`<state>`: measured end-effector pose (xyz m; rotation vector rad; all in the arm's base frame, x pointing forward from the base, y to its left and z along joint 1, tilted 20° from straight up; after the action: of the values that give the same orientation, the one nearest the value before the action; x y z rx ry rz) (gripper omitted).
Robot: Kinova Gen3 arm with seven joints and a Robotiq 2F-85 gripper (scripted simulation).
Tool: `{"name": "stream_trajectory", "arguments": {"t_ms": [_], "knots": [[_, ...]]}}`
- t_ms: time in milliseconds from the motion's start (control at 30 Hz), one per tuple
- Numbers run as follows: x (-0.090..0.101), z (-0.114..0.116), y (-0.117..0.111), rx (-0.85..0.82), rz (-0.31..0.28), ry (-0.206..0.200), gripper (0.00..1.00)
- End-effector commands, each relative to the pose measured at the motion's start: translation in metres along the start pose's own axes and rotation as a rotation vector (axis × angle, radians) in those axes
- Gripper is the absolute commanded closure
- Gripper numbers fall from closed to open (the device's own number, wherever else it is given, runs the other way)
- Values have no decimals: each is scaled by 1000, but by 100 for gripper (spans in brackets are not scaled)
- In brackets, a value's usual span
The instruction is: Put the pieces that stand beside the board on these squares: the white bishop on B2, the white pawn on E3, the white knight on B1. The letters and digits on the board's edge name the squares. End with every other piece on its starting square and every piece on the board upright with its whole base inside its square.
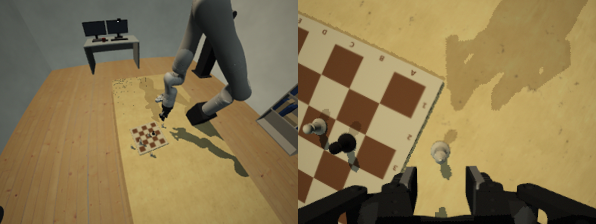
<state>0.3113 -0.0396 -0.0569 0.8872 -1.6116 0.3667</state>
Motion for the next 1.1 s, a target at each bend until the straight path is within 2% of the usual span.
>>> {"name": "stream_trajectory", "arguments": {"t_ms": [0, 1067], "knots": [[-3, 1, 0, -2, -2, 0, 63], [-40, 0, 0, -2, -2, 0, 63]]}}
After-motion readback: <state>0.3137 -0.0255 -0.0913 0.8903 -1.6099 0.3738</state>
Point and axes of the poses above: the point where the finger pads meet when closed, its own x axis back along the fingers, its own z axis across the jaws, y = z × x, the point moved 2 cm from there along x, back along the fingers, and after that the axes turned 12 degrees about x, right-handed, at the moved point
